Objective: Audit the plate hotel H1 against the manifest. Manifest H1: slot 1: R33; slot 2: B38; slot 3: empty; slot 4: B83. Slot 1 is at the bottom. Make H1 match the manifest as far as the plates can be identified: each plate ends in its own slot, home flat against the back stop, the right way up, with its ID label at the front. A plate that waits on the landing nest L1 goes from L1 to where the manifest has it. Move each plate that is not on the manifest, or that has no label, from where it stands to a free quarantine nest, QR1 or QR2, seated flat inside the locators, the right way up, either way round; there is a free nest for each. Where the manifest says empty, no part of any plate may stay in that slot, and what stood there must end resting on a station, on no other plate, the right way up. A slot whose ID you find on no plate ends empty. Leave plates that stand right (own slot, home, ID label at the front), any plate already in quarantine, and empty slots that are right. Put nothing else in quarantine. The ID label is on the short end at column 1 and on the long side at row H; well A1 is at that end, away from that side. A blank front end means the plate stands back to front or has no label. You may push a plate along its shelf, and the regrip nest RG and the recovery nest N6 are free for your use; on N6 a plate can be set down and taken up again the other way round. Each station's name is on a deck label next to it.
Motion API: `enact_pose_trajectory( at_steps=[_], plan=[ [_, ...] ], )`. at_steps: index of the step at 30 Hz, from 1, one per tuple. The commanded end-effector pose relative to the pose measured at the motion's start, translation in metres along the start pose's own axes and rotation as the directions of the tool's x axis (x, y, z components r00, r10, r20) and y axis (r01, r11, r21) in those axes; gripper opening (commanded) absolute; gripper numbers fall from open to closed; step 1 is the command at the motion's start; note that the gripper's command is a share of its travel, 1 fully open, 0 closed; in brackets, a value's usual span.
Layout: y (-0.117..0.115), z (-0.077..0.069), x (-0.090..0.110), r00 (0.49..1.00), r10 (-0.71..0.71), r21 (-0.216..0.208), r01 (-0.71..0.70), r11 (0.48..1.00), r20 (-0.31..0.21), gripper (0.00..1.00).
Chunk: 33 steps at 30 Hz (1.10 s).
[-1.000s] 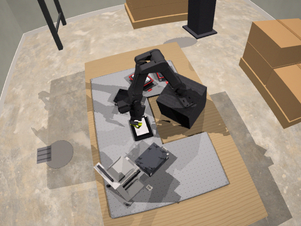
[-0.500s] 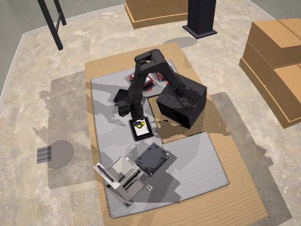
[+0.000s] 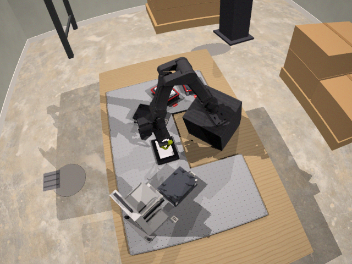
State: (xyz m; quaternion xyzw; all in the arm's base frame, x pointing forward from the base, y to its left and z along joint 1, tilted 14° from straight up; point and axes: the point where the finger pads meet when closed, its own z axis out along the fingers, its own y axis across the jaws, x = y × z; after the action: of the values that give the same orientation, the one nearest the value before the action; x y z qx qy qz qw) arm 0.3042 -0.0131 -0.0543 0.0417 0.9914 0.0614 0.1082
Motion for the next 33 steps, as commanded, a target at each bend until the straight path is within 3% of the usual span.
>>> enact_pose_trajectory(
  at_steps=[1,20,33],
  plan=[
    [-0.0002,0.0003,0.0096,0.996,-0.085,0.003,0.085,0.996,-0.021,1.00],
    [0.0000,0.0003,0.0096,0.919,-0.394,-0.005,0.394,0.919,-0.020,1.00],
    [0.0004,0.0003,0.0097,0.739,-0.673,-0.013,0.673,0.739,-0.017,1.00]
  ],
)
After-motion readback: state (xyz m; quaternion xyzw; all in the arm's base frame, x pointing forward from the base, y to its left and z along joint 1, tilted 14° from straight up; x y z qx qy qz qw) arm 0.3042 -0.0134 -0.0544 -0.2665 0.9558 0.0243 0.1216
